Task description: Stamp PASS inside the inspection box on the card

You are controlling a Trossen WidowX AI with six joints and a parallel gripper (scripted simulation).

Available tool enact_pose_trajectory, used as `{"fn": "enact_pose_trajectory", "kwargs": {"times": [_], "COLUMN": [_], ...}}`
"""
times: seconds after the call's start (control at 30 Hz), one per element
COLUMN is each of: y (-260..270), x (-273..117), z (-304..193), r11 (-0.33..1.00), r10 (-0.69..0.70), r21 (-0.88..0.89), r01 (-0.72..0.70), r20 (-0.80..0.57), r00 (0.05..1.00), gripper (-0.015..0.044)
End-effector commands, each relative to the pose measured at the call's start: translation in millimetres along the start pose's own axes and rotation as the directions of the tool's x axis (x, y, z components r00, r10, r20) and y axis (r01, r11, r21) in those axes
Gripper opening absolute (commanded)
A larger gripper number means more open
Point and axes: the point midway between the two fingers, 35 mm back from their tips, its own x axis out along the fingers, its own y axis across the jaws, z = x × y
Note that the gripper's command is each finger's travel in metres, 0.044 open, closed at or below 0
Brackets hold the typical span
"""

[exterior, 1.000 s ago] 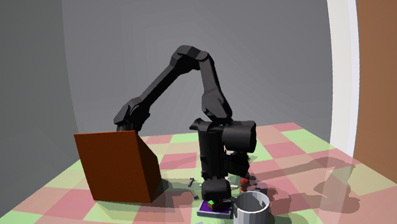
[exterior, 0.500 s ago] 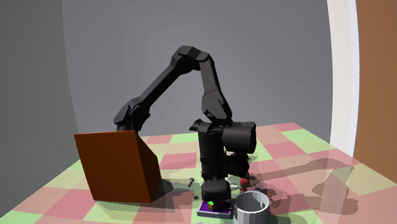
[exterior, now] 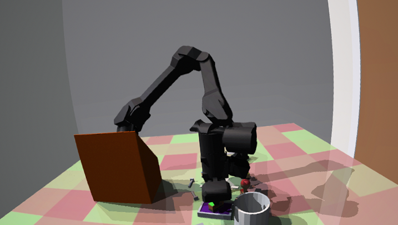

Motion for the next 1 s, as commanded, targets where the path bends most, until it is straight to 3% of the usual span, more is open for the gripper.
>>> {"fn": "enact_pose_trajectory", "kwargs": {"times": [0.0,0.97], "y": [0.7,0.7], "x": [1.5,-0.8], "z": [-0.1,-0.1], "r11": [1.000,1.000], "r10": [0.004,0.004], "r21": [0.000,0.000], "r01": [-0.004,-0.004], "r20": [0.000,0.000], "r00": [1.000,1.000], "gripper": [0.0000,0.0000]}}
